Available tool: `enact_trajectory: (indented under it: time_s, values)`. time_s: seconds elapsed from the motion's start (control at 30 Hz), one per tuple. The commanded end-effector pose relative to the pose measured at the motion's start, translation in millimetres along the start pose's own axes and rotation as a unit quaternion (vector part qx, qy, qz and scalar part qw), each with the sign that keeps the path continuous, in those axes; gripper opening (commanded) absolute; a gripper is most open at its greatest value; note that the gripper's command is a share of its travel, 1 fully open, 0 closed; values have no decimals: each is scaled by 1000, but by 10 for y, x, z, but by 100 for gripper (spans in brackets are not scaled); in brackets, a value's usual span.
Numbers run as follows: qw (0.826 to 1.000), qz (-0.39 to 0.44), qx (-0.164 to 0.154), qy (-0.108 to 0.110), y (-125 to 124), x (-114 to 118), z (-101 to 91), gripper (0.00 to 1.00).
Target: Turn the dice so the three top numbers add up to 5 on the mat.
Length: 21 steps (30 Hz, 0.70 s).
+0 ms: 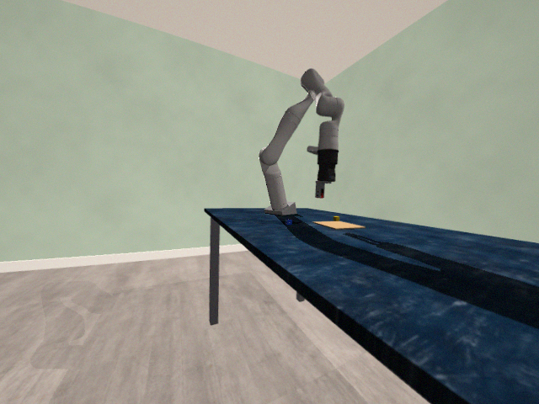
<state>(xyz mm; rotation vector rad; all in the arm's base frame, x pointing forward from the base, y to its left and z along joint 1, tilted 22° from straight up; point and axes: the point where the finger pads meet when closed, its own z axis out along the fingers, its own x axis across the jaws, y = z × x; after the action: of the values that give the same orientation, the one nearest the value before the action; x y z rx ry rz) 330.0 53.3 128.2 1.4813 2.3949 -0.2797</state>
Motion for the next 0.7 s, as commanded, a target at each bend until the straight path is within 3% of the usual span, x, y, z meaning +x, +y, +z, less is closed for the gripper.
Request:
enact_trajectory:
  time_s: [0.0,0.27,0.67]
  values:
    - [1000,24,1,-10,46,133,4,40]
    - [993,119,-5,-9,148,451,6,40]
    - [991,131,-6,-9,163,495,6,40]
